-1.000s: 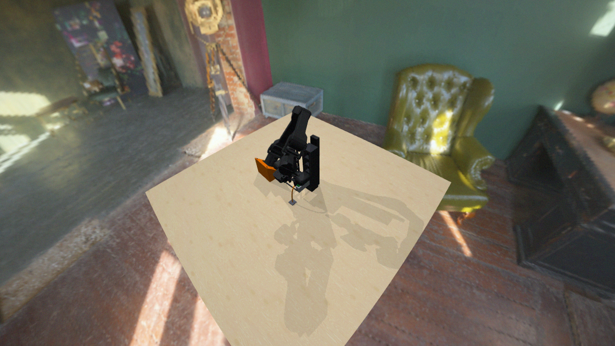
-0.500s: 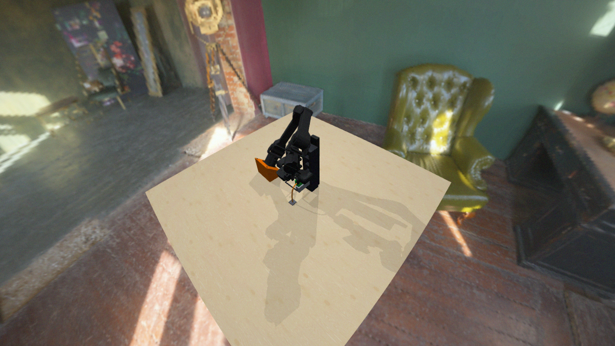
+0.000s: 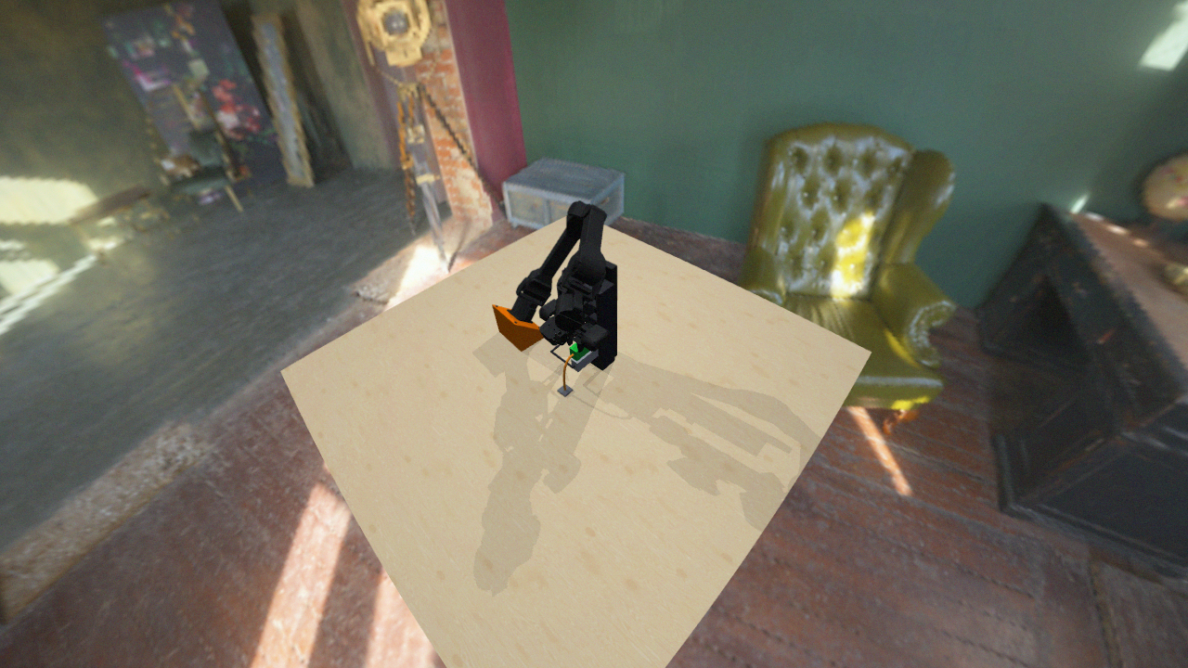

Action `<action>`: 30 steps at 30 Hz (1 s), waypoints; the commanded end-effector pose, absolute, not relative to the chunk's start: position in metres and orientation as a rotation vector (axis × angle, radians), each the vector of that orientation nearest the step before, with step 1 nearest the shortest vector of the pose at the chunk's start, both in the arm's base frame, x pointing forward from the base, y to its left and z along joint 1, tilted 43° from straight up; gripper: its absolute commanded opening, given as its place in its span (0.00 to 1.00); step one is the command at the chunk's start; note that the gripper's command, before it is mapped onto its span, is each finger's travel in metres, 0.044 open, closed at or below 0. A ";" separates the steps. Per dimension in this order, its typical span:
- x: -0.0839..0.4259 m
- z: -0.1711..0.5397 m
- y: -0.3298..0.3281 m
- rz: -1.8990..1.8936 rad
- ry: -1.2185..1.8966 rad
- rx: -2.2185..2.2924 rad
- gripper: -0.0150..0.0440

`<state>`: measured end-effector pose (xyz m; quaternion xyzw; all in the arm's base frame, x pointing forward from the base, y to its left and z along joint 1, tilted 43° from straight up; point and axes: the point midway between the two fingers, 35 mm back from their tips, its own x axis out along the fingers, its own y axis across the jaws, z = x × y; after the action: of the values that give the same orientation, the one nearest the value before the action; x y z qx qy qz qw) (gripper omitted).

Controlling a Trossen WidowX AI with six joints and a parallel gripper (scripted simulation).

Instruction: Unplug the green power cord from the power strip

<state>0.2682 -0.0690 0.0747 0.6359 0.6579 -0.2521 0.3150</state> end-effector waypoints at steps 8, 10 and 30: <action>0.268 0.069 -0.060 -0.663 1.727 1.680 0.53; 0.268 0.070 -0.063 -0.664 1.732 1.676 0.44; 0.271 0.062 -0.072 -0.665 1.730 1.676 0.25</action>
<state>0.2689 -0.0630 0.0688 0.6363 0.6598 -0.2494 0.3125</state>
